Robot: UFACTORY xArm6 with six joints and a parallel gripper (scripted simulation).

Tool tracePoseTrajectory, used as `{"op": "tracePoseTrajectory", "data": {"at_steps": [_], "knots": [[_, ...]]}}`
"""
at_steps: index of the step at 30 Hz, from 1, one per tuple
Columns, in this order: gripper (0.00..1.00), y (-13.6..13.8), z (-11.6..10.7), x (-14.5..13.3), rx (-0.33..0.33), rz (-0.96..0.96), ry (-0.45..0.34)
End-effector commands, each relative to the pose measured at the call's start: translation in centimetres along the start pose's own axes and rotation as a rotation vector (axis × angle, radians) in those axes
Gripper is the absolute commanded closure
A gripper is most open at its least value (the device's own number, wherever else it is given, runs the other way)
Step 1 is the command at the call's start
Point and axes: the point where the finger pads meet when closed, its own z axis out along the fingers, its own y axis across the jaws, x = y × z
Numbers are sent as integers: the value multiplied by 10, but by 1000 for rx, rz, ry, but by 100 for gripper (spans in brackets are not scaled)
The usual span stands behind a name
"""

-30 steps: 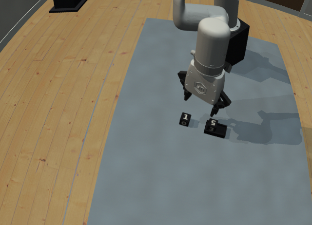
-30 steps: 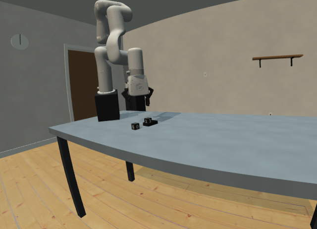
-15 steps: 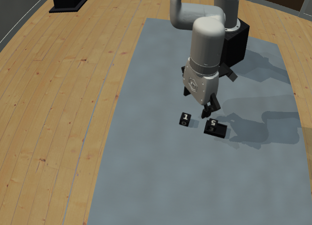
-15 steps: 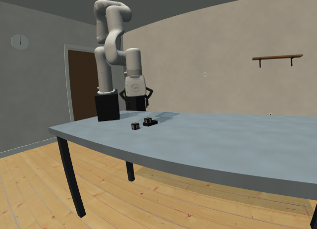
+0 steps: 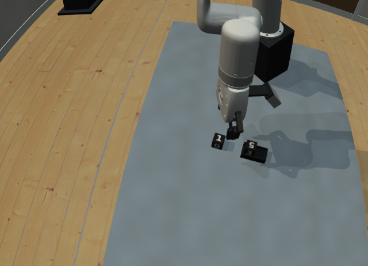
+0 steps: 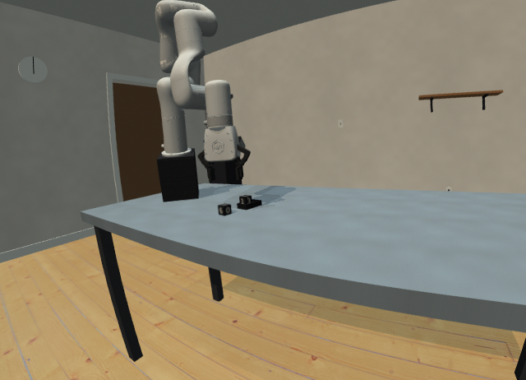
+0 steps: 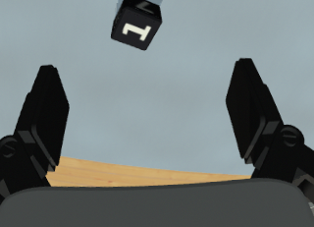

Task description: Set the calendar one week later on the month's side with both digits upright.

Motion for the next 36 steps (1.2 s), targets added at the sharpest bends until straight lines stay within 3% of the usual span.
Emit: {"op": "tracePoseTrajectory", "data": {"at_steps": [1, 14, 23, 24, 36], "knots": [[0, -1, 0, -4, -1, 149, -45], [0, -6, 1, -11, -8, 430, -45], [0, -6, 2, -12, -8, 464, -45], [53, -6, 2, -12, -8, 464, -45], [53, -6, 2, -12, -8, 464, -45]]}}
